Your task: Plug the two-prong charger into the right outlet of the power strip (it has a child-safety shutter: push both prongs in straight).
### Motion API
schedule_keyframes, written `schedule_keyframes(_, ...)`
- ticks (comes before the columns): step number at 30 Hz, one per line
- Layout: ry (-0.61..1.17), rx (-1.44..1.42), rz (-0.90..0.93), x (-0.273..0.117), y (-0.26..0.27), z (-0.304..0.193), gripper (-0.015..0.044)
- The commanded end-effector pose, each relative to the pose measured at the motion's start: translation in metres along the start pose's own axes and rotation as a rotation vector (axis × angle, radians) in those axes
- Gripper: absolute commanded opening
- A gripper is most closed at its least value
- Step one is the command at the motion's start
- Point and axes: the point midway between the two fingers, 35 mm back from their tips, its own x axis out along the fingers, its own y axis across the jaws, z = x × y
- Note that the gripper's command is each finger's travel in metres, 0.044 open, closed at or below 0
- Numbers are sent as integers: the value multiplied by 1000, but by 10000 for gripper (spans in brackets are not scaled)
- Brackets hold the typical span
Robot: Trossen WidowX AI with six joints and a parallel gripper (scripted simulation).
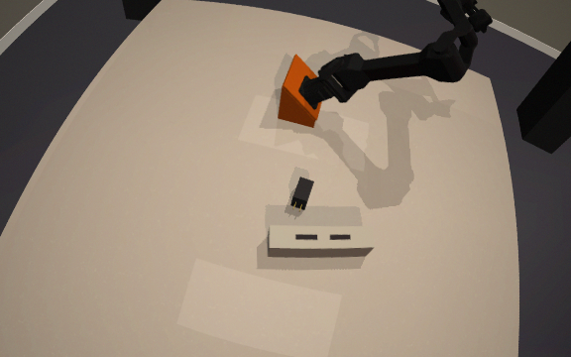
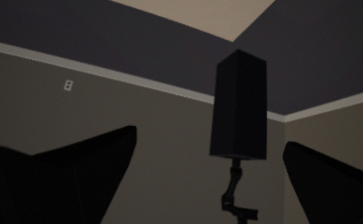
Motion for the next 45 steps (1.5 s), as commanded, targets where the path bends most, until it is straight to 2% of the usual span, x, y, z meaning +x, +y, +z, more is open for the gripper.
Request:
schedule_keyframes(1,1,-4,-3,-1,-1,0,426)
schedule_keyframes(2,4,-16,-14,-2,-3,0,440)
schedule_keyframes(20,184,-417,-373,-73,-83,-1,440)
schedule_keyframes(45,582,-915,-783,-212,-150,20,440)
